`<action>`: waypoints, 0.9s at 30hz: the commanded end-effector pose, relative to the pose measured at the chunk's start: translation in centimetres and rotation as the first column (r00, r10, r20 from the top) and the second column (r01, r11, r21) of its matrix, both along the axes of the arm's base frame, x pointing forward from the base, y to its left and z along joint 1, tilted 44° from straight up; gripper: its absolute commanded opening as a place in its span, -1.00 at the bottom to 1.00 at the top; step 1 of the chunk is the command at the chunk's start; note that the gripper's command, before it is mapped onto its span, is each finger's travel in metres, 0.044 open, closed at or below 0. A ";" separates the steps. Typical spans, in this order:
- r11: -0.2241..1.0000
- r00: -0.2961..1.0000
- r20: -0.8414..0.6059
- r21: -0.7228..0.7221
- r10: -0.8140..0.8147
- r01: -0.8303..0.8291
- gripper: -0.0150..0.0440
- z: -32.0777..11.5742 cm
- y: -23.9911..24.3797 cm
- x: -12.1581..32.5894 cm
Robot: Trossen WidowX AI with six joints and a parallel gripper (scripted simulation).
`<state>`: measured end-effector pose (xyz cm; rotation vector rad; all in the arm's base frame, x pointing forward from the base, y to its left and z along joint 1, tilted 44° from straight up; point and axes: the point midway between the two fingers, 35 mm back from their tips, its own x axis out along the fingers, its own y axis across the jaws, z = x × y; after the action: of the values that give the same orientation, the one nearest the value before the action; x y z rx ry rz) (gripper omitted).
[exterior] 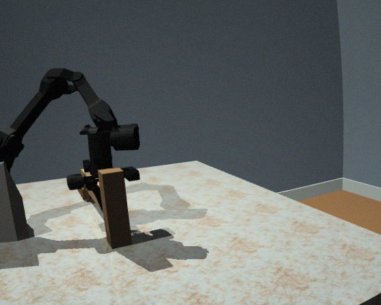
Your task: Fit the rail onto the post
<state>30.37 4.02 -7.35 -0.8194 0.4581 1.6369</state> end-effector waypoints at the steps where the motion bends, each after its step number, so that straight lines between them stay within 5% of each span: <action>1: 1.000 1.000 0.004 -0.004 -0.005 0.005 -0.49 -0.2 -0.3 0.3; 27: 1.000 1.000 0.005 -0.005 -0.005 0.005 -0.49 -0.6 -1.0 0.4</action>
<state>30.54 3.40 -7.90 -0.8195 0.4609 1.6363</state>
